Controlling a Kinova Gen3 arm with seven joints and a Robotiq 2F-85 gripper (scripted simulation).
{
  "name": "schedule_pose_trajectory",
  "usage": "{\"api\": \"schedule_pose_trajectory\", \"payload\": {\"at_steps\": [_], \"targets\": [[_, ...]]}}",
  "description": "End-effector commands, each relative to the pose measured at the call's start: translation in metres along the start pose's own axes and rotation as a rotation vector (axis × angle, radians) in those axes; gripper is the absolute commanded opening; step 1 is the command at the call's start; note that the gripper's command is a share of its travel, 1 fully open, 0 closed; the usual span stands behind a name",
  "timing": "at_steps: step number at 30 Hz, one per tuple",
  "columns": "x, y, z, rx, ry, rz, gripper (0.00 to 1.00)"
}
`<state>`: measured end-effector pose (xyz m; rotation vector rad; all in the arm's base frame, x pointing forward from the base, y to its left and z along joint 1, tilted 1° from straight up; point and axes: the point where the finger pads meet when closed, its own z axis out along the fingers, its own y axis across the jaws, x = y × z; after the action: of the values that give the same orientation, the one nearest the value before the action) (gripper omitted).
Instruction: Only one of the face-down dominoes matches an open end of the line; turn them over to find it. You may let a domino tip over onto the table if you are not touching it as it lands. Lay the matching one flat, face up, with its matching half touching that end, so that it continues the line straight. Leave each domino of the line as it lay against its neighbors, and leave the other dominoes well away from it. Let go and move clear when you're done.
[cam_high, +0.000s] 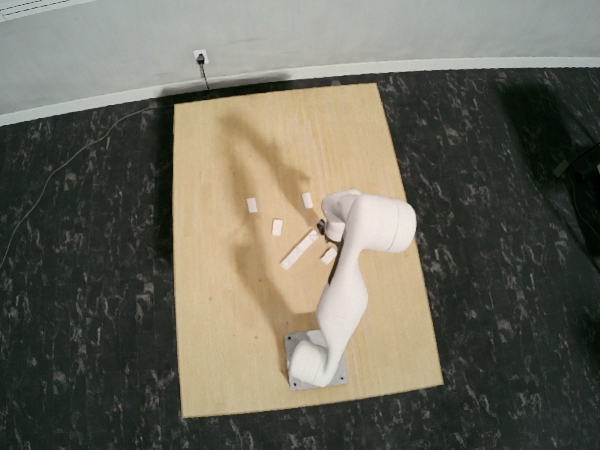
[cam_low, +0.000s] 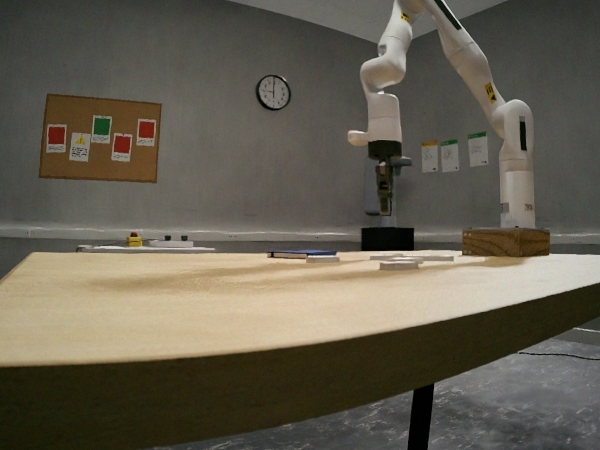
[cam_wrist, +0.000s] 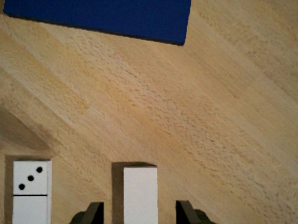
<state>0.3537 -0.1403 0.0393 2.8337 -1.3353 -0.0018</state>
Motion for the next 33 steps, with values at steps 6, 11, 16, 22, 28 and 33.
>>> {"api": "schedule_pose_trajectory", "payload": {"at_steps": [6, 11, 16, 22, 28, 33], "targets": [[0.001, 0.000, 0.005, 0.000, 0.001, 0.000, 0.49], [0.001, 0.000, 0.011, 0.000, 0.001, 0.000, 0.49], [0.001, 0.000, 0.016, 0.000, 0.001, 0.000, 0.49], [0.001, 0.000, 0.028, 0.000, 0.001, 0.000, 0.49], [0.001, 0.000, 0.041, 0.000, 0.001, 0.000, 0.49], [0.001, 0.001, 0.048, 0.000, 0.001, 0.000, 0.49]]}}
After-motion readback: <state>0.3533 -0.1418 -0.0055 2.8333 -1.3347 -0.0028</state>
